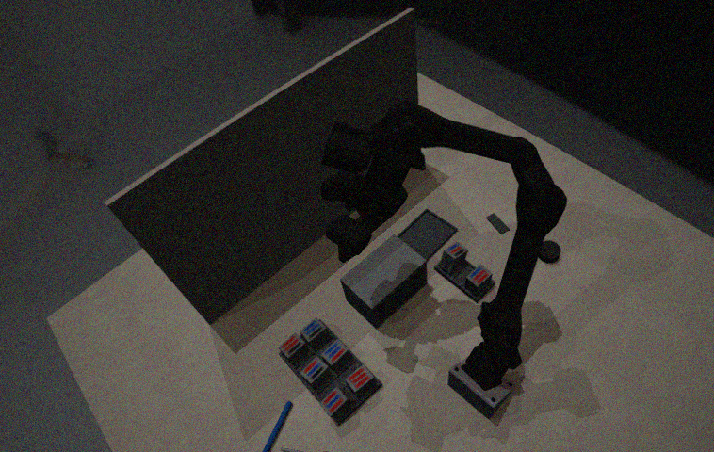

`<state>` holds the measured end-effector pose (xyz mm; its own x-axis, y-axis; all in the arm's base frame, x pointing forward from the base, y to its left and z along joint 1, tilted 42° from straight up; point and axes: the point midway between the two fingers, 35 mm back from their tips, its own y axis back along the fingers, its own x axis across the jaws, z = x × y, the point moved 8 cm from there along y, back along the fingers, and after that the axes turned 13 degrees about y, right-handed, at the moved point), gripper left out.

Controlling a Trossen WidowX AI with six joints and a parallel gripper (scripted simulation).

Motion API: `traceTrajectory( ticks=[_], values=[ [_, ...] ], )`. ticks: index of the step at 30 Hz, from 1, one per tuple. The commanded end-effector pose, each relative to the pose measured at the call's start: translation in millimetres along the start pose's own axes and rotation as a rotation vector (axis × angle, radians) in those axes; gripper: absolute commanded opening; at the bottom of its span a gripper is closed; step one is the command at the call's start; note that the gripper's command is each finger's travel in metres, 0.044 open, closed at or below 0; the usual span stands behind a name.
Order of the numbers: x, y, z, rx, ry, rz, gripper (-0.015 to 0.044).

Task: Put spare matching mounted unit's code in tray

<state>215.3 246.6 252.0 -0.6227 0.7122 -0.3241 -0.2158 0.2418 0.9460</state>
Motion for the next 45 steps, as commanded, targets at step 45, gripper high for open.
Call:
traceTrajectory(
  ticks=[45],
  values=[
    [132,-200,54,0.477,1.206,-0.04,0.044]
  ],
)
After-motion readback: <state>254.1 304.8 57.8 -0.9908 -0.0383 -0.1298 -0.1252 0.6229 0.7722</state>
